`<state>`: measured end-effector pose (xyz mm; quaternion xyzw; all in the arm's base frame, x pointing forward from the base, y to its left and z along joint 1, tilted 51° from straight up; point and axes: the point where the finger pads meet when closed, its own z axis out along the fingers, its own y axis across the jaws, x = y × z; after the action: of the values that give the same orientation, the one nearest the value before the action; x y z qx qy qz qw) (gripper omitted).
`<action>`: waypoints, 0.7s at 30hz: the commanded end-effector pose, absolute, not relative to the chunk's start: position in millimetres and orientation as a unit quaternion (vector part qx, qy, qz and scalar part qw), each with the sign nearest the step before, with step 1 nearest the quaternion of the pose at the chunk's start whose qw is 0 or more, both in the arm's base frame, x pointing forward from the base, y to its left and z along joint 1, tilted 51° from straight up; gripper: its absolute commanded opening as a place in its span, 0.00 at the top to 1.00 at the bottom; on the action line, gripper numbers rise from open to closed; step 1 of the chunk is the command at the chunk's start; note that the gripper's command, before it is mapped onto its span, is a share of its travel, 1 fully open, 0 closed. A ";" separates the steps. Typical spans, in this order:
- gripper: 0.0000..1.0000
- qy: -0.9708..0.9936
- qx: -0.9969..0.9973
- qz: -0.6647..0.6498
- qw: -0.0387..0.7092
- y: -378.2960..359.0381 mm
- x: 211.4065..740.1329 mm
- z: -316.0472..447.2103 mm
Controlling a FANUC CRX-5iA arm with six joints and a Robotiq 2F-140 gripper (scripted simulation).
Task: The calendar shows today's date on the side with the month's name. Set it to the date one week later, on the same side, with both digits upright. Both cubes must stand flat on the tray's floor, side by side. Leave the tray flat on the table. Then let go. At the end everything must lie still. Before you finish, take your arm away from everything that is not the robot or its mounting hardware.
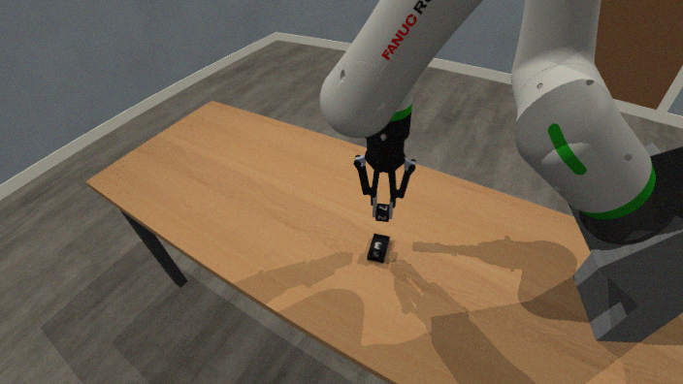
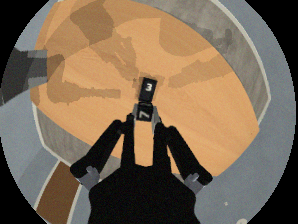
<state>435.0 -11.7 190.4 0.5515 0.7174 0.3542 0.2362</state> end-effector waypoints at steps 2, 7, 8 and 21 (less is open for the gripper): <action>0.83 0.744 0.517 0.341 0.251 -15.2 434.9 188.4; 0.83 0.791 0.448 0.310 0.279 -21.7 434.6 184.2; 0.83 0.801 0.430 0.303 0.285 -23.3 434.6 183.2; 0.83 0.883 0.239 0.222 0.338 -38.0 434.1 174.0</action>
<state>433.8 -33.2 175.9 0.2987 0.8642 0.2254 0.3364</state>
